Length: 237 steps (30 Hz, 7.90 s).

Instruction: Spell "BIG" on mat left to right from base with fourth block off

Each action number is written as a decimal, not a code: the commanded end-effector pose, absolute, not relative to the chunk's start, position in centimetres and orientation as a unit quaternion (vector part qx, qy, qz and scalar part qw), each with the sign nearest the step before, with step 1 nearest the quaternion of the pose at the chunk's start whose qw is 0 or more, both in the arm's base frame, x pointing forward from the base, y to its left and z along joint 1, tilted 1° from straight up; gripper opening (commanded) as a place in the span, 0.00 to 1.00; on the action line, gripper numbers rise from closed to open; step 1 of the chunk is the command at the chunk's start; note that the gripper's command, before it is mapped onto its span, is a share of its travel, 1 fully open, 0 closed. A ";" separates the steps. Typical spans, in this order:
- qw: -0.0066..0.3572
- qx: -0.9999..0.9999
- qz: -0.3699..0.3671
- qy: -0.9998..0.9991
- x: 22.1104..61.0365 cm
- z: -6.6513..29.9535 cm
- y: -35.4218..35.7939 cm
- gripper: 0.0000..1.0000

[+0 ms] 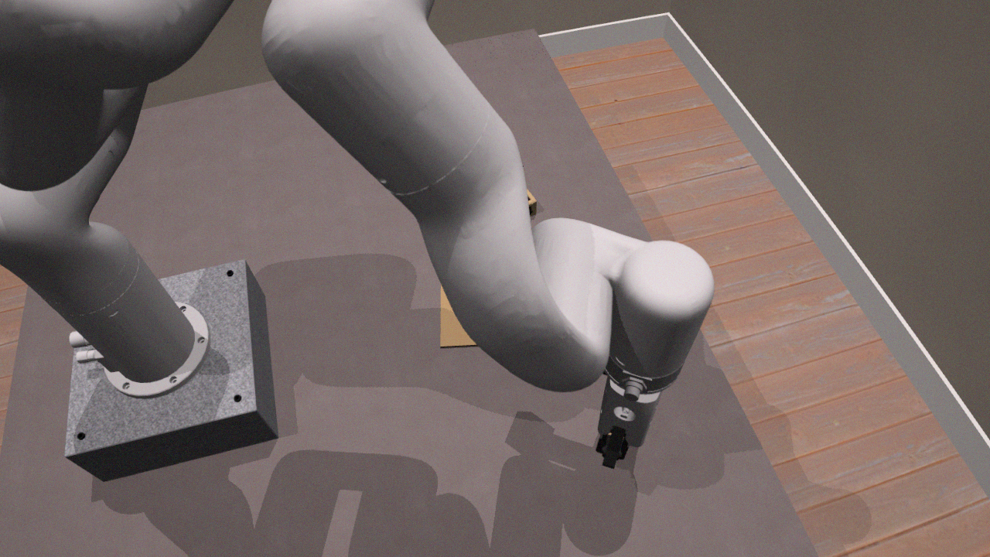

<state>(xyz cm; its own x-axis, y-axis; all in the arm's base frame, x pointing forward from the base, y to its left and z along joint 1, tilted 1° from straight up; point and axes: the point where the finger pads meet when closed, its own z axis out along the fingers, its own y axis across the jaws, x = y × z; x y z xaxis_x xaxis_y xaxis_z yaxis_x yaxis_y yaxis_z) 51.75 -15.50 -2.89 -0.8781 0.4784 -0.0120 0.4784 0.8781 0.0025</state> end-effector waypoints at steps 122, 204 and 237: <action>0.008 0.247 0.000 0.969 51.8 2.5 -15.5 0.27; 0.004 0.653 0.004 0.757 41.2 3.1 1.2 0.27; 0.004 0.653 0.004 0.757 41.3 -4.8 1.2 0.27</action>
